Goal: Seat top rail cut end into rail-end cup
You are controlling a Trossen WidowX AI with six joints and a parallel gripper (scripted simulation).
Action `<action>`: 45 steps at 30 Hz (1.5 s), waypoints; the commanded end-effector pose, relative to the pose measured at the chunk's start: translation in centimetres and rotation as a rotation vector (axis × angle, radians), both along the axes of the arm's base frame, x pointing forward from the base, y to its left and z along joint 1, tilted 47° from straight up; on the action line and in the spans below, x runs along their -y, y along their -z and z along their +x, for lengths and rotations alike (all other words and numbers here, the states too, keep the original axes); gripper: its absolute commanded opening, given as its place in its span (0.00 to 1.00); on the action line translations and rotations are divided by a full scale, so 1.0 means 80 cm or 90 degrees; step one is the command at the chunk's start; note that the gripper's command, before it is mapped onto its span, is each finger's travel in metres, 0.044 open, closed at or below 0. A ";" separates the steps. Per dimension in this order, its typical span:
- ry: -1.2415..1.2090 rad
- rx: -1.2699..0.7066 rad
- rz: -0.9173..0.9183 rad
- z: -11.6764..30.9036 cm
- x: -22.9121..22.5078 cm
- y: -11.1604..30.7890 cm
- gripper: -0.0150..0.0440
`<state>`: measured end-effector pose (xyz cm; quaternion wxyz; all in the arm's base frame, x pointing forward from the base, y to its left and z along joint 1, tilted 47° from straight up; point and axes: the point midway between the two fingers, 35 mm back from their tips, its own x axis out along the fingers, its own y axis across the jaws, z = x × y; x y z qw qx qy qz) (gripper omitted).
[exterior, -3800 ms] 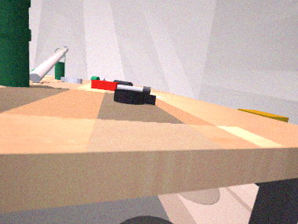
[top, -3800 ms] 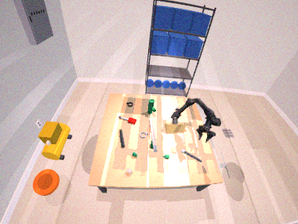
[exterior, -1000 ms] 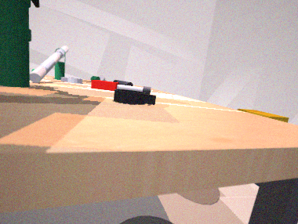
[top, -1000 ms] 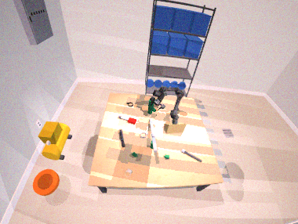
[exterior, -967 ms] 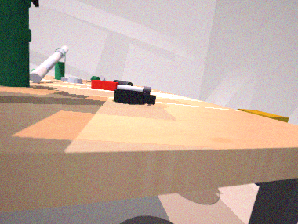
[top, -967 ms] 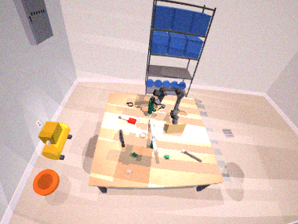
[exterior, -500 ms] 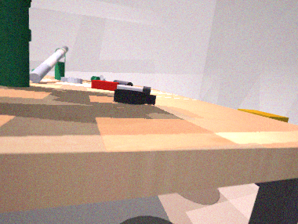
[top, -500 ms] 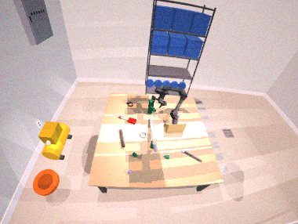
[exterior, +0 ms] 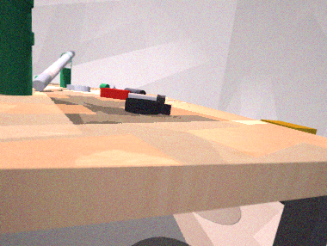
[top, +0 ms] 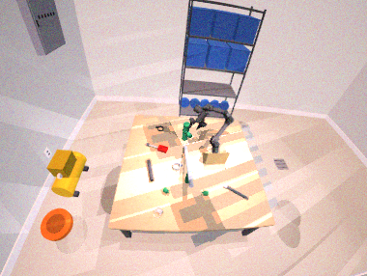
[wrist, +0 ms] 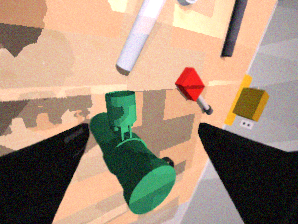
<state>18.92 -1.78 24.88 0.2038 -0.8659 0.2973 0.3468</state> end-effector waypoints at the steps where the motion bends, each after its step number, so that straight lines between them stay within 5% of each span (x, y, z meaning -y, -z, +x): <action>1: -0.024 -0.004 -0.013 -0.001 0.001 -0.003 1.00; 15: -0.023 0.000 -0.014 0.013 0.051 0.043 1.00; 45: -0.023 0.000 -0.015 0.046 0.068 0.078 1.00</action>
